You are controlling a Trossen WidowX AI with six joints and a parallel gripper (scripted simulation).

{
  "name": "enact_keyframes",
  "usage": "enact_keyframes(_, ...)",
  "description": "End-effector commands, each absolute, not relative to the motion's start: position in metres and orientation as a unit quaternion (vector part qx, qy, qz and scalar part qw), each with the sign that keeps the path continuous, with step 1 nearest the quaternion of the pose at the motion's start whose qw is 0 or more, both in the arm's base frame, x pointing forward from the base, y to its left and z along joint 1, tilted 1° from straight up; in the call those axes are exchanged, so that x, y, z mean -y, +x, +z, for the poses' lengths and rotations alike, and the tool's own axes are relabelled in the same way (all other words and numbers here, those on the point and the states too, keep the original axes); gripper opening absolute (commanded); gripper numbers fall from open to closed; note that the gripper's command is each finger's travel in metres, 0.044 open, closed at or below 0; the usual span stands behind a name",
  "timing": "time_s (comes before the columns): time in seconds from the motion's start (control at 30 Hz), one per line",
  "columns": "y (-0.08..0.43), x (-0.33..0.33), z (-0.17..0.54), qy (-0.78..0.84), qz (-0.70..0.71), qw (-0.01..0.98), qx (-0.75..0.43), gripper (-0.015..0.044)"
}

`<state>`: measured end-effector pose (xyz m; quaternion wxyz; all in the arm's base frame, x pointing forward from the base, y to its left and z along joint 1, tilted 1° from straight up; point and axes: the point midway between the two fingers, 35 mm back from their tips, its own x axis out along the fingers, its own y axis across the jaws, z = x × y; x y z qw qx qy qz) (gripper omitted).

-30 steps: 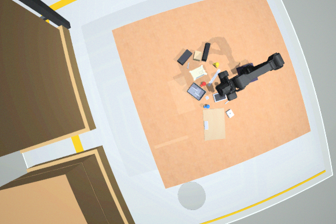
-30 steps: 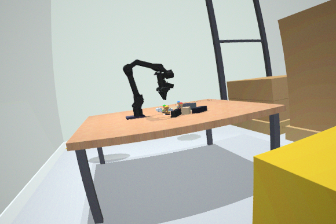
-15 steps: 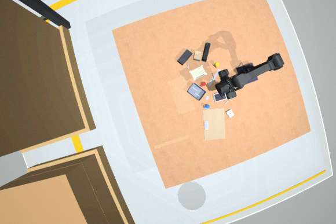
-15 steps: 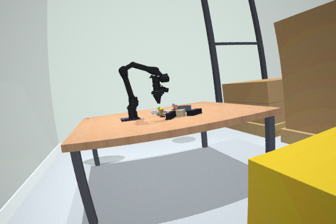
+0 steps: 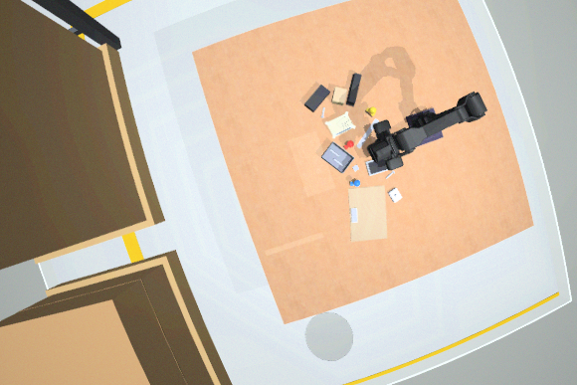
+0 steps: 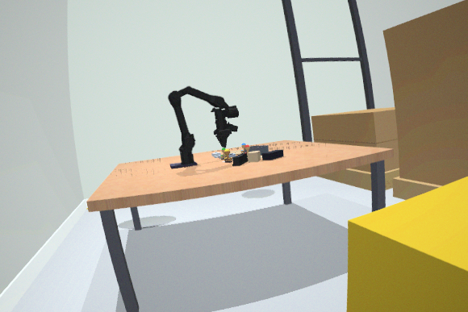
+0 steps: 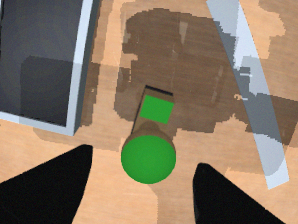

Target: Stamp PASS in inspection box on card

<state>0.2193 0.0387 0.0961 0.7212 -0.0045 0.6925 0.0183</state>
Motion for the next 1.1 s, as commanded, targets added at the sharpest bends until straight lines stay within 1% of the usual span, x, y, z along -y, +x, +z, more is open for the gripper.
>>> enact_keyframes(0.0, 0.219, -0.038, 0.088, -0.005, 0.015, 0.720, -0.694, 0.0210)
enact_keyframes(0.93, 0.216, -0.037, 0.050, -0.005, 0.015, 0.720, -0.694, 0.0210)
enact_keyframes(1.07, 0.217, -0.038, 0.052, -0.004, 0.018, 0.720, -0.694, 0.0105)
